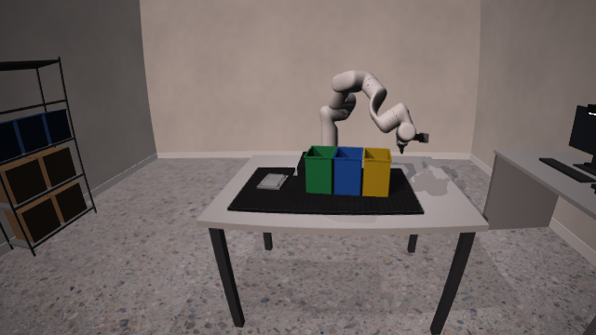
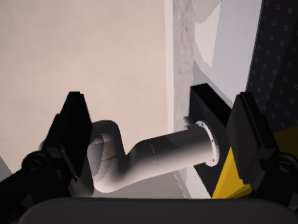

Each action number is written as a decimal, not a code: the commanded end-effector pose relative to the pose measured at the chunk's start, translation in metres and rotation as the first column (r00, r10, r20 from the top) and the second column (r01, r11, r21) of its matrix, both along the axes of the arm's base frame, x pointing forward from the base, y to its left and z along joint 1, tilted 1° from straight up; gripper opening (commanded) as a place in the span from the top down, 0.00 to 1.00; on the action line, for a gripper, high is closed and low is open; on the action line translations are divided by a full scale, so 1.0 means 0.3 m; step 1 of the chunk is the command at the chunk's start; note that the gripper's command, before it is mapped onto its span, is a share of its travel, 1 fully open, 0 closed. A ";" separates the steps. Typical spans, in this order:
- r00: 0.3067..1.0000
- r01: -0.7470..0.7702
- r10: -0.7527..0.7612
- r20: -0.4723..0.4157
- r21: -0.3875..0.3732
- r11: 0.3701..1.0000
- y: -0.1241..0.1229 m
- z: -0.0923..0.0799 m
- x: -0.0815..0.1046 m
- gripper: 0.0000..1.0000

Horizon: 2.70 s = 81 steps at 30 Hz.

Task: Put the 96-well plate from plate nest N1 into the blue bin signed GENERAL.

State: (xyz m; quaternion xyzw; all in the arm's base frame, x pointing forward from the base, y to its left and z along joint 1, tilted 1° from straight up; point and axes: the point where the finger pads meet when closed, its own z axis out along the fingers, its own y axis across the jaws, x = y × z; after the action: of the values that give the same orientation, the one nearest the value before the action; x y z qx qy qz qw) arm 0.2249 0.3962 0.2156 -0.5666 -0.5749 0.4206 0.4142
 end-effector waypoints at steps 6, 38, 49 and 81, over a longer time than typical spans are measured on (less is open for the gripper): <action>1.000 0.000 0.000 0.003 0.003 1.000 0.001 0.005 0.002 0.00; 0.951 0.241 -0.215 0.223 -0.099 0.965 -0.193 -0.028 0.216 0.00; 0.894 0.363 -0.304 0.328 -0.135 0.922 -0.307 -0.042 0.309 0.00; 0.736 0.587 -0.432 0.520 -0.174 0.790 -0.666 -0.065 0.508 0.00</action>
State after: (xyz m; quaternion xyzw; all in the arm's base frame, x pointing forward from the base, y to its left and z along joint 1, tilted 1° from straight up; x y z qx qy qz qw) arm 0.3671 0.2175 0.1953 -0.8252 -0.4167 0.2539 0.2844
